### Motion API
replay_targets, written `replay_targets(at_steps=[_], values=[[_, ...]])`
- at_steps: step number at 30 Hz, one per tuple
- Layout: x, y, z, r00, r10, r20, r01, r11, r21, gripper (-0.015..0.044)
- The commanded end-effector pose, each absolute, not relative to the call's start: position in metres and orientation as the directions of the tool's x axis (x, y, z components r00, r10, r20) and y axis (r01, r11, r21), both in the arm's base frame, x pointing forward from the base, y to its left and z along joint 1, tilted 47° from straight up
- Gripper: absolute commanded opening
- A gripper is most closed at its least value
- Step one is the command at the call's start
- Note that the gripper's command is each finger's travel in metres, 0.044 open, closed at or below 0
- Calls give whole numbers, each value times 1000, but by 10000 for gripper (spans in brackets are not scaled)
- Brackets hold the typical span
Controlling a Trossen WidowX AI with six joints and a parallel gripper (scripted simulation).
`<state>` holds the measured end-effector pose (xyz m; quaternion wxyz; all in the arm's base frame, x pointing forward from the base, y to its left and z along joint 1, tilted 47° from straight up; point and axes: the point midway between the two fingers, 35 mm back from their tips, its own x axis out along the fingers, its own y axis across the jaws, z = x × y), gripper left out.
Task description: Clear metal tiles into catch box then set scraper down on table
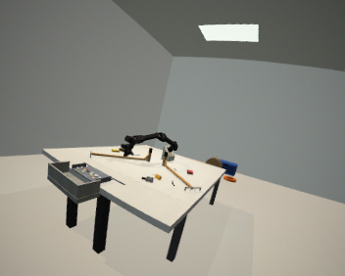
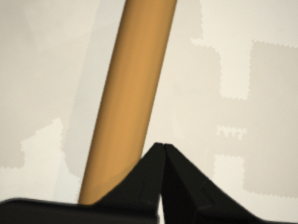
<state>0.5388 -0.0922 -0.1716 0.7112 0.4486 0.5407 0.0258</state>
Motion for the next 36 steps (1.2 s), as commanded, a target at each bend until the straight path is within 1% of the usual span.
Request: replay_targets(at_steps=[1, 28, 29, 36], values=[[548, -87, -163, 422, 521, -742, 435, 601, 670, 0], [560, -75, -150, 423, 523, -740, 434, 600, 672, 0], [554, -80, -155, 418, 521, -744, 446, 596, 667, 0], [555, -99, -139, 426, 519, -742, 431, 605, 670, 0]])
